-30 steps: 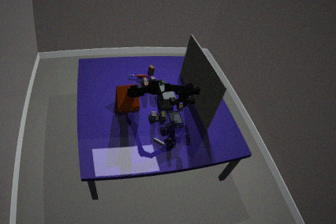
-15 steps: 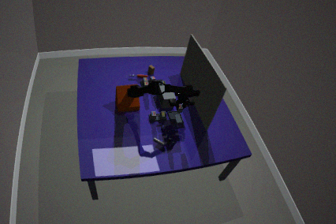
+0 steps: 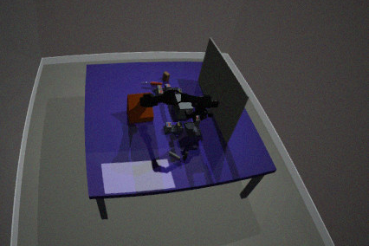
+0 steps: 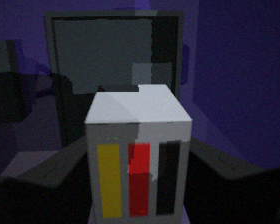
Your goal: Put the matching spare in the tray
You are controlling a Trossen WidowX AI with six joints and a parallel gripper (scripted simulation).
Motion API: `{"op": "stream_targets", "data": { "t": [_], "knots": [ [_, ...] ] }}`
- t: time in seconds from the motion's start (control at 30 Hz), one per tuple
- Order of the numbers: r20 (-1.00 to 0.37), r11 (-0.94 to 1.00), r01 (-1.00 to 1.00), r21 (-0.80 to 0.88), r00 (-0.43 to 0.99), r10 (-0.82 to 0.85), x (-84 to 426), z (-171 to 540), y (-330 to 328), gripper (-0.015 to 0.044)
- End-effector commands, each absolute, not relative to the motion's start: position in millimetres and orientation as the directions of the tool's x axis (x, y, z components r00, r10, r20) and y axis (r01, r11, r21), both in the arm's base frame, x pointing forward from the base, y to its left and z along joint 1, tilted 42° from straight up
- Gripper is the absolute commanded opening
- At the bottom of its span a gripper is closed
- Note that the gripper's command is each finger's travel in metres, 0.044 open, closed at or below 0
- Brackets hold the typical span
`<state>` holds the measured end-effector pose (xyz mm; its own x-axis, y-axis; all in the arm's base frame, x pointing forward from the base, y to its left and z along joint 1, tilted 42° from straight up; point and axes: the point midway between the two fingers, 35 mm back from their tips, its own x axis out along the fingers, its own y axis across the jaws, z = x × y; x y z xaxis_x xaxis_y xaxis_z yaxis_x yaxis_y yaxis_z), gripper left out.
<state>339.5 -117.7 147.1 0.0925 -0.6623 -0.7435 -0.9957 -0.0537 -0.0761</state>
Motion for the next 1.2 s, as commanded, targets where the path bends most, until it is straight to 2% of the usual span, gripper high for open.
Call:
{"op": "stream_targets", "data": {
  "t": [0.0,1.17],
  "knots": [
    [-0.747,-0.06,-0.996,-0.071,0.093,-0.658,339,143,-118,0.0],
    [-0.743,-0.061,-0.996,-0.071,0.094,-0.663,338,120,-141,0.0]
  ]
}}
